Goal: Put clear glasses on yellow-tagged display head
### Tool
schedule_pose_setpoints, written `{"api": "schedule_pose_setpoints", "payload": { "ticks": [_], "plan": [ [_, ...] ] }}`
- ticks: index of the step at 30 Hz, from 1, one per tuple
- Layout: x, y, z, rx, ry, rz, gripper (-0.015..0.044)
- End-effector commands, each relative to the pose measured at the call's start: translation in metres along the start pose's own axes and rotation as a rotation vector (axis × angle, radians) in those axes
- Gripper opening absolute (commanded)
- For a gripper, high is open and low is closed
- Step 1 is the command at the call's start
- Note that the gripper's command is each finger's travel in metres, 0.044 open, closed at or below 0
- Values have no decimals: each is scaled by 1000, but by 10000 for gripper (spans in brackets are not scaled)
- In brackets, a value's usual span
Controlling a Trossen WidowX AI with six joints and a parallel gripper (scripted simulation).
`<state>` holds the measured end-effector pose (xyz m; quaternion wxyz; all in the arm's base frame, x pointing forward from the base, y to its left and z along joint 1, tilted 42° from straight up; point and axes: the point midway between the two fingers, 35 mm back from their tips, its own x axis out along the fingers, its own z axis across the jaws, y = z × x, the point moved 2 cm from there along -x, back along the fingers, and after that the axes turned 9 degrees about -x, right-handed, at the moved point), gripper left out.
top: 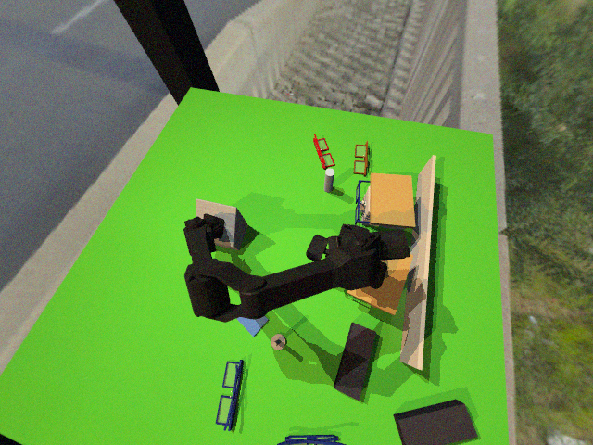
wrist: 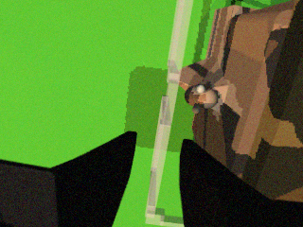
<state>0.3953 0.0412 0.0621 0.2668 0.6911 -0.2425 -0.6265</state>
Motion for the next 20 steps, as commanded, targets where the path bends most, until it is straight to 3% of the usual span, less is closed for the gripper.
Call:
{"api": "schedule_pose_setpoints", "payload": {
  "ticks": [1,20],
  "plan": [
    [-16,-1,-2,0,-24,-6,107],
    [-35,-10,54,-2,-27,-7,107]
  ]
}}
